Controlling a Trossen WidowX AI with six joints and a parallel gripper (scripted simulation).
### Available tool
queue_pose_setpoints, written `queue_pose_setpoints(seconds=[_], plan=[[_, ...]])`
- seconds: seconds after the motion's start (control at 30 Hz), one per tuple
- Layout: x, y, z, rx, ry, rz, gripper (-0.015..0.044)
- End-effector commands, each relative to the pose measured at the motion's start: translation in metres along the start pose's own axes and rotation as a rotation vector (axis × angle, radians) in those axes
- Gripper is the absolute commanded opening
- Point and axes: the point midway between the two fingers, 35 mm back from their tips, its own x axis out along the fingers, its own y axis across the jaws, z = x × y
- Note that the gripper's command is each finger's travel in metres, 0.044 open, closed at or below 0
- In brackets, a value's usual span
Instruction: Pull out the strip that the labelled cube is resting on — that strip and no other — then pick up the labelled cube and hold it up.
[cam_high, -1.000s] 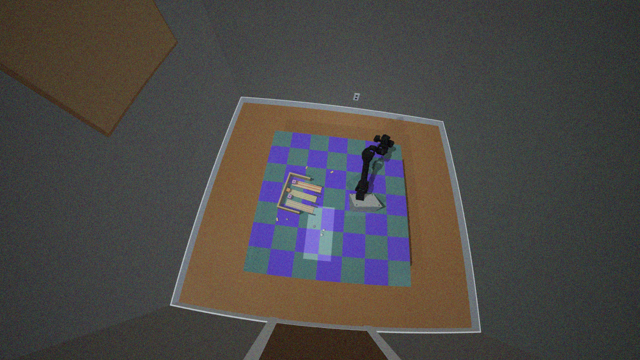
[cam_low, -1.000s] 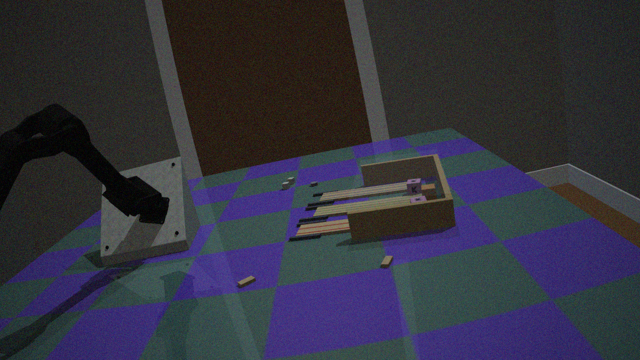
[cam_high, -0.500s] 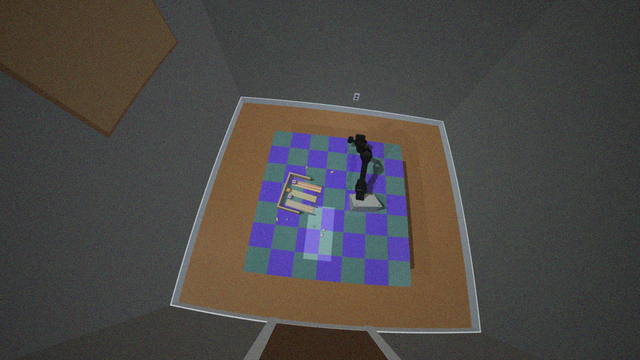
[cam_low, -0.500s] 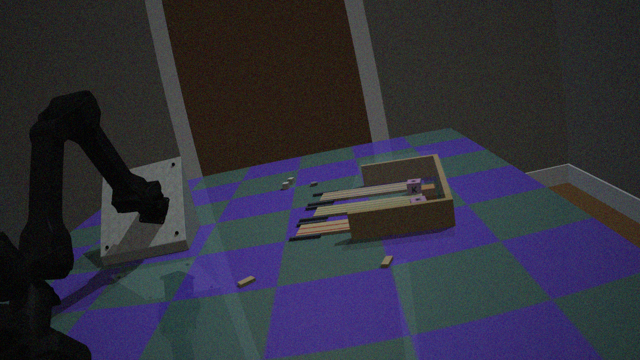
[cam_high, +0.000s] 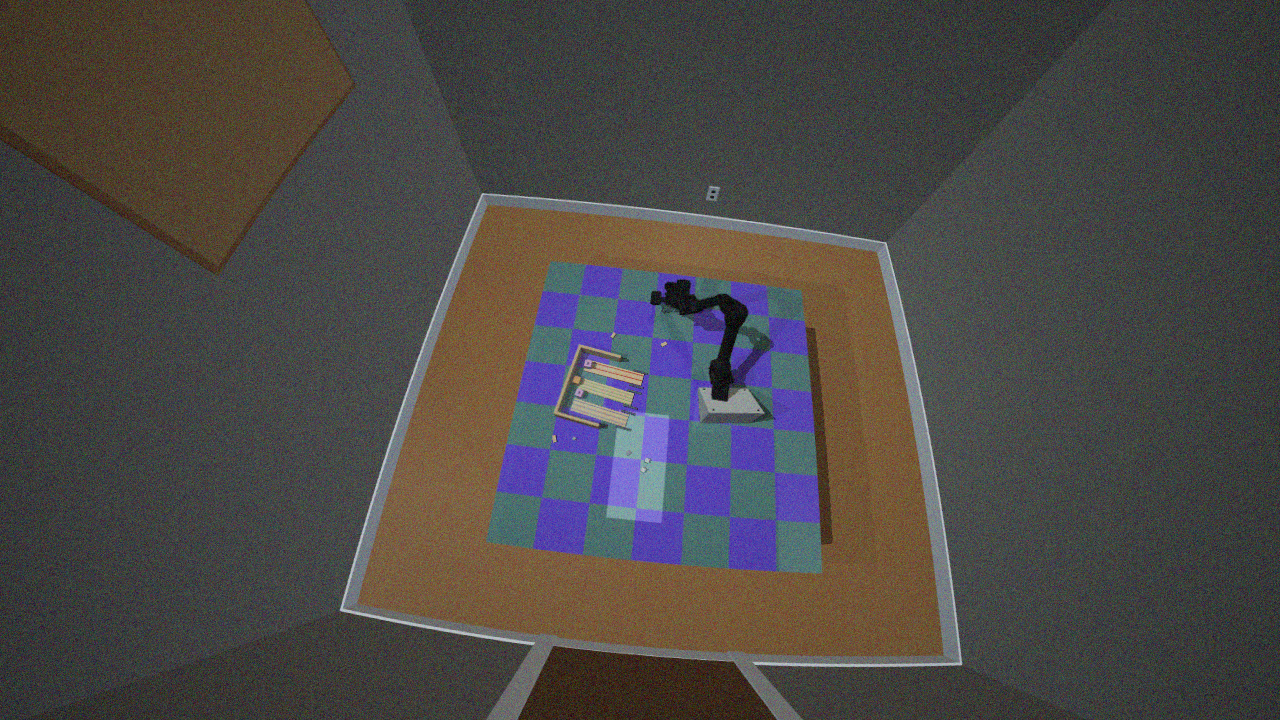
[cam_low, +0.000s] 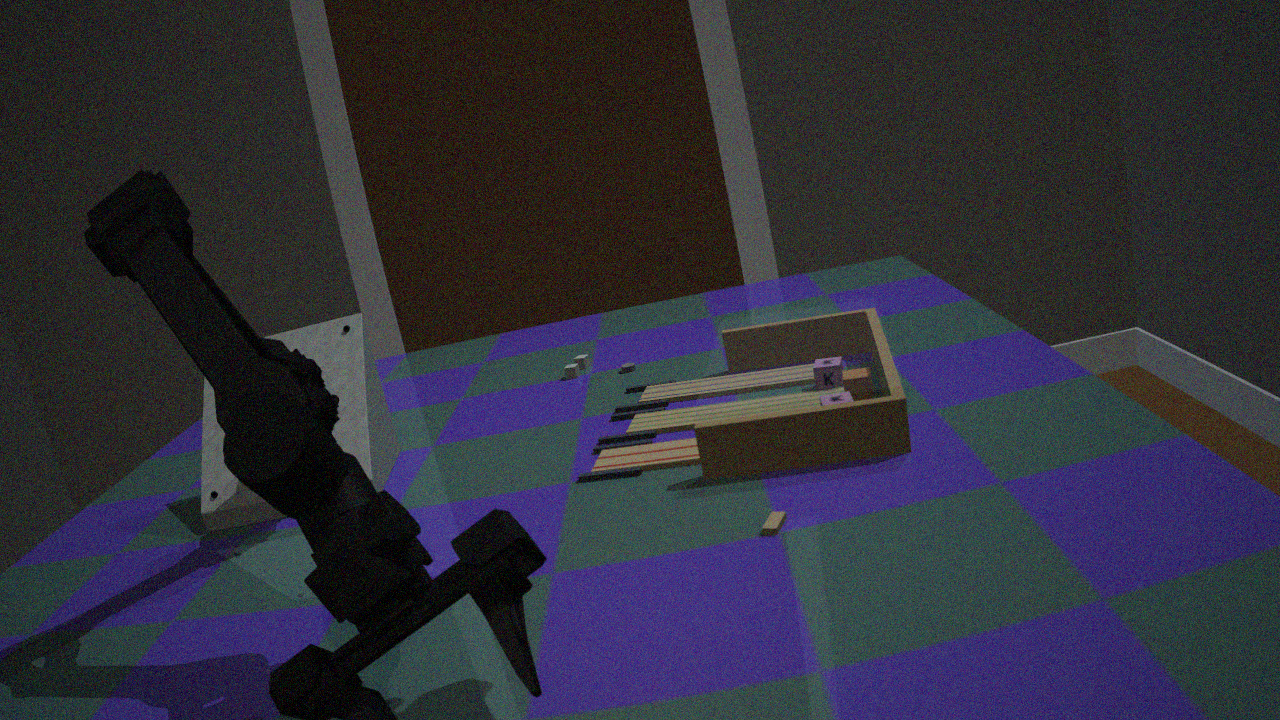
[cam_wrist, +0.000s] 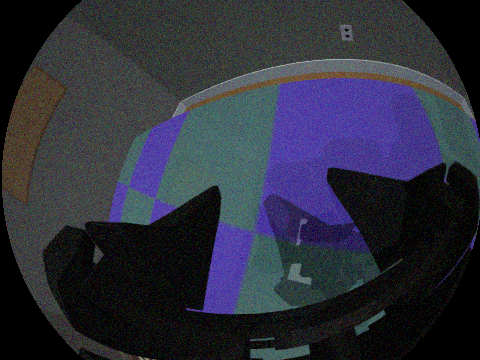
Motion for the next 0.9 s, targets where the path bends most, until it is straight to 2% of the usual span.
queue_pose_setpoints(seconds=[0.0, 0.23, 0.47, 0.67, 0.87], plan=[[-0.014, 0.059, -0.04, -0.044, 0.101, 0.075, 0.04], [-0.067, 0.159, -0.1, -0.162, 0.242, 0.227, 0.04], [-0.152, 0.233, -0.153, -0.354, 0.327, 0.387, 0.04], [-0.237, 0.269, -0.188, -0.557, 0.333, 0.526, 0.04], [-0.322, 0.278, -0.214, -0.775, 0.266, 0.659, 0.04]])
